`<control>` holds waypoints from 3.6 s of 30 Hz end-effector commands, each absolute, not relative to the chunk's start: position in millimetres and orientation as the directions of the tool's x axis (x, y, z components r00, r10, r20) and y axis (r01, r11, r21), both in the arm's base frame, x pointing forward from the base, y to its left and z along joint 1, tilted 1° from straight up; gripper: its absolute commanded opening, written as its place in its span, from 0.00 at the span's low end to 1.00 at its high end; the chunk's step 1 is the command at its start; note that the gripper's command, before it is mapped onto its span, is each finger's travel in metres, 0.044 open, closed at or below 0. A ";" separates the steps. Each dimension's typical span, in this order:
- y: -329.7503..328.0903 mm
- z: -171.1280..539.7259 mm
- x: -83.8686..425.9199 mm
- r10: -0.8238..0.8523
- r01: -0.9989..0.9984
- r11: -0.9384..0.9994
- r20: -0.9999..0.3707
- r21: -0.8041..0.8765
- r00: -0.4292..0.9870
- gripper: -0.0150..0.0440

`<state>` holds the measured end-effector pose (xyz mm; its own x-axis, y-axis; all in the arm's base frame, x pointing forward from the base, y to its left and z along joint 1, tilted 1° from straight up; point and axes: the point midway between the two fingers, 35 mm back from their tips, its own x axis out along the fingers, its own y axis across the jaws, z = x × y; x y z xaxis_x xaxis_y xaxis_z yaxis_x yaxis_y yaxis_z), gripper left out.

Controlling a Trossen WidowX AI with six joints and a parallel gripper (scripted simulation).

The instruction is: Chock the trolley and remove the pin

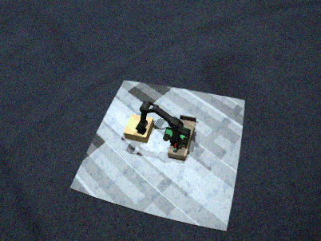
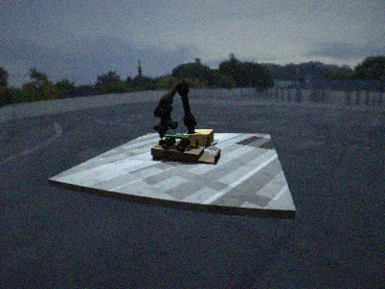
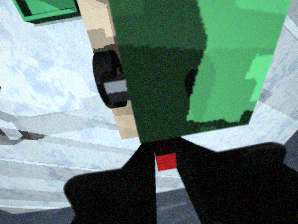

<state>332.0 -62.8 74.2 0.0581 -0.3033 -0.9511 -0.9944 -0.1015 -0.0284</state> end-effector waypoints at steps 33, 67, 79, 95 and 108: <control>-57.7 97.3 329.1 -0.304 -0.994 -0.107 -0.951 -0.026 0.058 0.25; -56.8 118.9 330.0 -0.304 -0.994 -0.107 -0.951 -0.027 0.058 0.25; -77.2 120.9 330.9 -0.305 -0.994 -0.107 -0.950 -0.026 0.058 0.25; -88.6 120.9 305.9 -0.306 -0.994 -0.107 -0.950 -0.024 0.056 0.25; -95.3 118.8 261.6 -0.307 -0.994 -0.107 -0.950 -0.021 0.053 0.25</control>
<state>272.4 -94.1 119.1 0.0499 -0.3085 -0.9499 -0.9946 -0.1015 -0.0193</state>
